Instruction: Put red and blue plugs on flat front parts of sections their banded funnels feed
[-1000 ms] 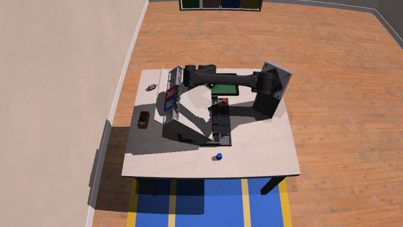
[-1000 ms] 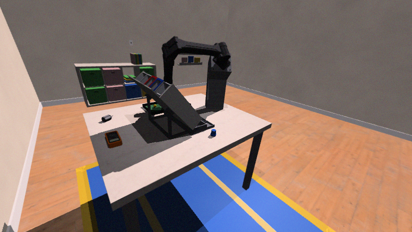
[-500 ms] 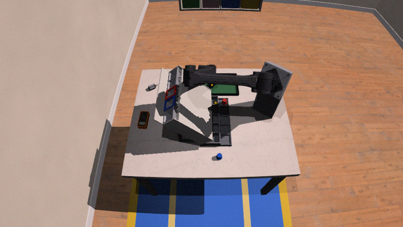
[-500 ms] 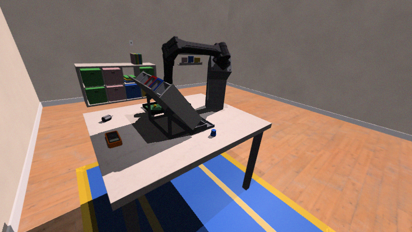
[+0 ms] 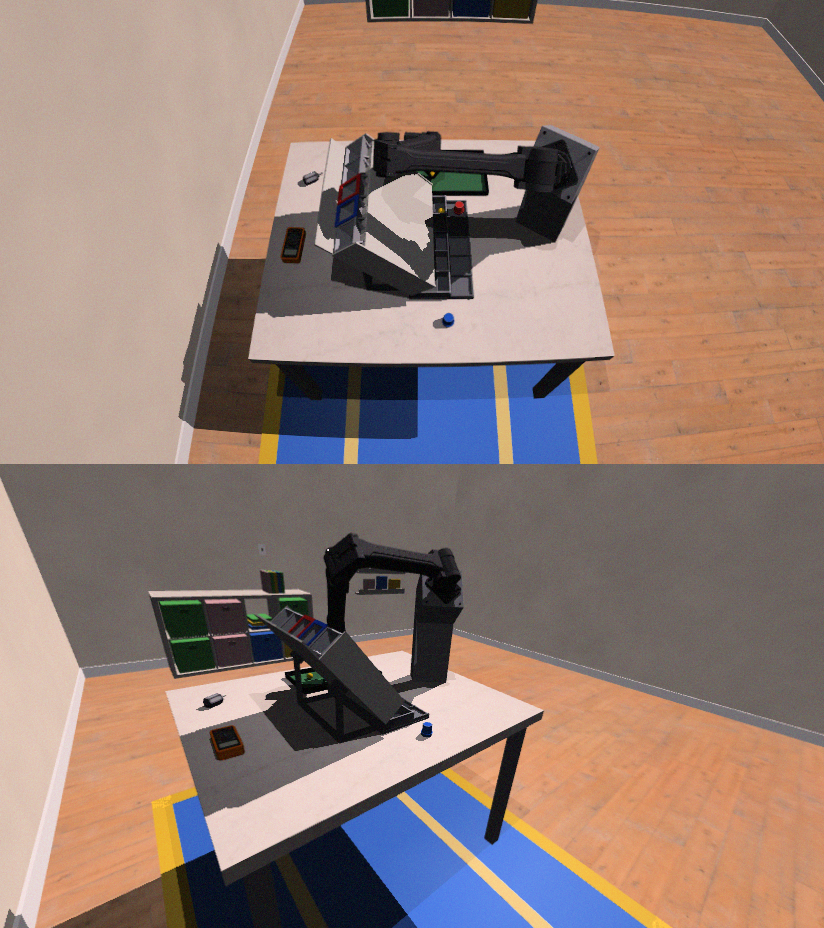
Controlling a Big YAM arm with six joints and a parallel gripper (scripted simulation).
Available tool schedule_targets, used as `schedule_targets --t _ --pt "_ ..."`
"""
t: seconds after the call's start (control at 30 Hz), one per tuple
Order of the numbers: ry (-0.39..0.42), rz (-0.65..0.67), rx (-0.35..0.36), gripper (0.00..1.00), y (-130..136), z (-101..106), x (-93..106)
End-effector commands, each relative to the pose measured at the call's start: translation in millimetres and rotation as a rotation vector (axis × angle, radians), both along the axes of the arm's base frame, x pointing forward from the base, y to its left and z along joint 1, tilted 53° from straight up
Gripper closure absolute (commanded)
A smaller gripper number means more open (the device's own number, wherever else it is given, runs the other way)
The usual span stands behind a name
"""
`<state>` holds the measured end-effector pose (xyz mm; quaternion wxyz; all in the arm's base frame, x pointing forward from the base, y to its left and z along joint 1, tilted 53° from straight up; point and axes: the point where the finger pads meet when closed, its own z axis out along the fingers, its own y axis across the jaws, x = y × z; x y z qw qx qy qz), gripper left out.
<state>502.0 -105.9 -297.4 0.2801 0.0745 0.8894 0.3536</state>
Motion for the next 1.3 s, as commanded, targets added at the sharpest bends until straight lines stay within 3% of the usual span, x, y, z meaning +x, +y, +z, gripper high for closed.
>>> schedule_targets --t 0.0,0.8,1.27 --pt "0.002 -0.033 -0.001 1.0 -23.4 9.3 -11.7" --pt "0.0 -0.033 -0.002 1.0 -36.5 23.1 -23.9" --pt "-0.007 -0.033 -0.006 1.0 -80.4 67.9 -63.2"
